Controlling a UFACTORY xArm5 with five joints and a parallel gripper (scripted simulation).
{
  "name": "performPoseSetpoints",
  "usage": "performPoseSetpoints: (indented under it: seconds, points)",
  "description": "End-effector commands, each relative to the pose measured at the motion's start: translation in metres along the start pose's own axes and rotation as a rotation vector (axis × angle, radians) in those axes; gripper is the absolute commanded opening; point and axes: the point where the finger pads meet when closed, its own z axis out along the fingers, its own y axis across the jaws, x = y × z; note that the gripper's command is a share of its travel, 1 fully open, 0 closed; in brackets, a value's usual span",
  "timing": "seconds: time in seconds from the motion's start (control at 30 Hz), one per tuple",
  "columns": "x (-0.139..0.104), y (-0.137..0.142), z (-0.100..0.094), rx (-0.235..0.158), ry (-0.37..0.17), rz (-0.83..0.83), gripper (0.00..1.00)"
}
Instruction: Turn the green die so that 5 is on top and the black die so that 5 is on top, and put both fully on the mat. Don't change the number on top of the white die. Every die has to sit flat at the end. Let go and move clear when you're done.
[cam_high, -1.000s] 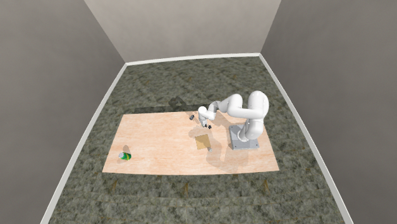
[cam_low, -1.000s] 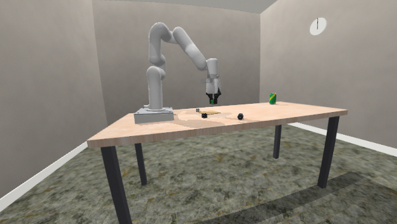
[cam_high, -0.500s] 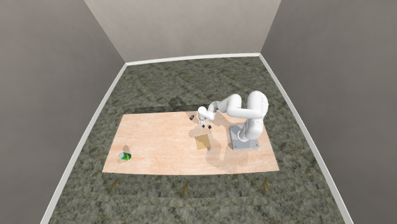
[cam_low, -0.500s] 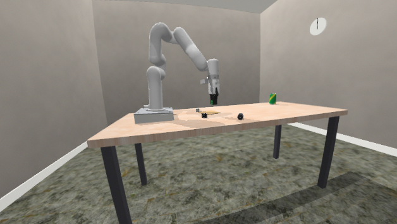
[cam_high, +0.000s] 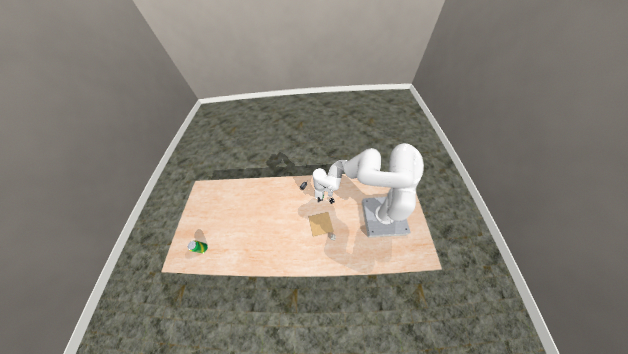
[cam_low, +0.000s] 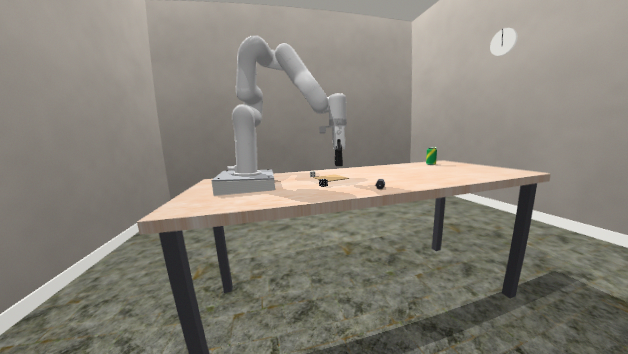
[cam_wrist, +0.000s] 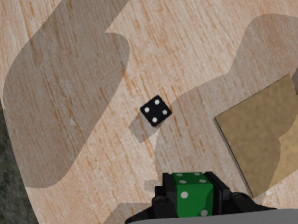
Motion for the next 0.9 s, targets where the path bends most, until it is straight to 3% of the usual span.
performPoseSetpoints:
  seconds: [0.0,0.13,0.27,0.6,0.7,0.8,0.83,0.87]
  points:
    - [-0.0015,0.0,-0.001,0.0,-0.005,0.021,0.27]
    - [-0.0015,0.0,-0.0009,0.0,-0.013,0.021,0.27]
    - [-0.0015,0.0,-0.0003,0.001,-0.066,0.021,0.27]
    - [0.0001,0.0003,0.0004,0.005,-0.362,0.022,0.27]
    - [0.0003,0.0004,0.0003,0.006,-0.374,0.022,0.27]
    - [0.0009,0.0005,0.0005,0.007,-0.498,0.022,0.27]
    - [0.0009,0.0005,0.0005,0.007,-0.501,0.022,0.27]
    - [0.0018,0.0005,-0.0003,0.008,-0.543,0.023,0.27]
